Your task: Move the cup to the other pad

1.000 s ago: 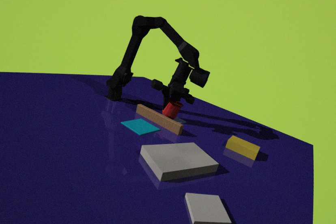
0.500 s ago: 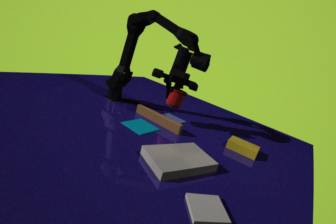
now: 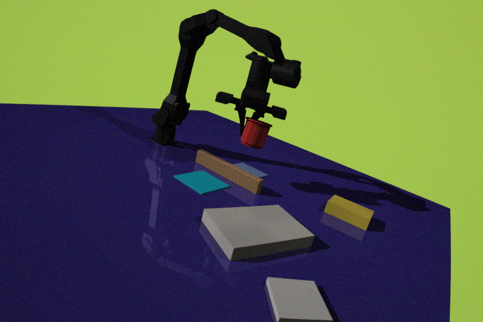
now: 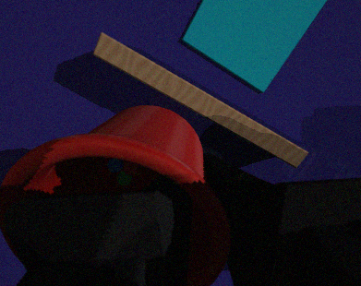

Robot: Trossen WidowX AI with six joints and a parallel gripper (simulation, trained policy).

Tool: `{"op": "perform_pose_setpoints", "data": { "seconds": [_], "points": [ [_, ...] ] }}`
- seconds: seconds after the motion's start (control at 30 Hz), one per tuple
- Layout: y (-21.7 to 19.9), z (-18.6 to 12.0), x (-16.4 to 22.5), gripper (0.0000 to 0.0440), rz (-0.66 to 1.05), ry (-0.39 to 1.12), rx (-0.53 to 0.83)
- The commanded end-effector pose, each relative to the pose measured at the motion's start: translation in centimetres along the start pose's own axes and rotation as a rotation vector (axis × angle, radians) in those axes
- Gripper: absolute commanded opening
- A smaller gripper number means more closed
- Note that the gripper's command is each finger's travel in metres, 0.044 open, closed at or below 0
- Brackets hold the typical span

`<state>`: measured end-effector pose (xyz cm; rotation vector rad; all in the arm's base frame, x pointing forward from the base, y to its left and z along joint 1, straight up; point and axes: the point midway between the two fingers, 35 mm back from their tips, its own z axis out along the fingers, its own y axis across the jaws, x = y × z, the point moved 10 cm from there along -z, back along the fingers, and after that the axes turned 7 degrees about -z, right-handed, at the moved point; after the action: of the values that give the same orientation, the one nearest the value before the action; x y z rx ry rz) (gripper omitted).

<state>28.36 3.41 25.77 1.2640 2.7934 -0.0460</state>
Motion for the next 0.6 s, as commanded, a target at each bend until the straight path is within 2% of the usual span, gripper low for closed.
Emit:
{"op": "perform_pose_setpoints", "data": {
  "seconds": [0.0, 0.57],
  "points": [
    [-0.5, -0.4, -1.0, 0.0, 0.023, -0.027, -0.019],
    [-3.6, 0.4, -5.5, 0.0, 0.157, -0.093, -0.054]
  ]
}}
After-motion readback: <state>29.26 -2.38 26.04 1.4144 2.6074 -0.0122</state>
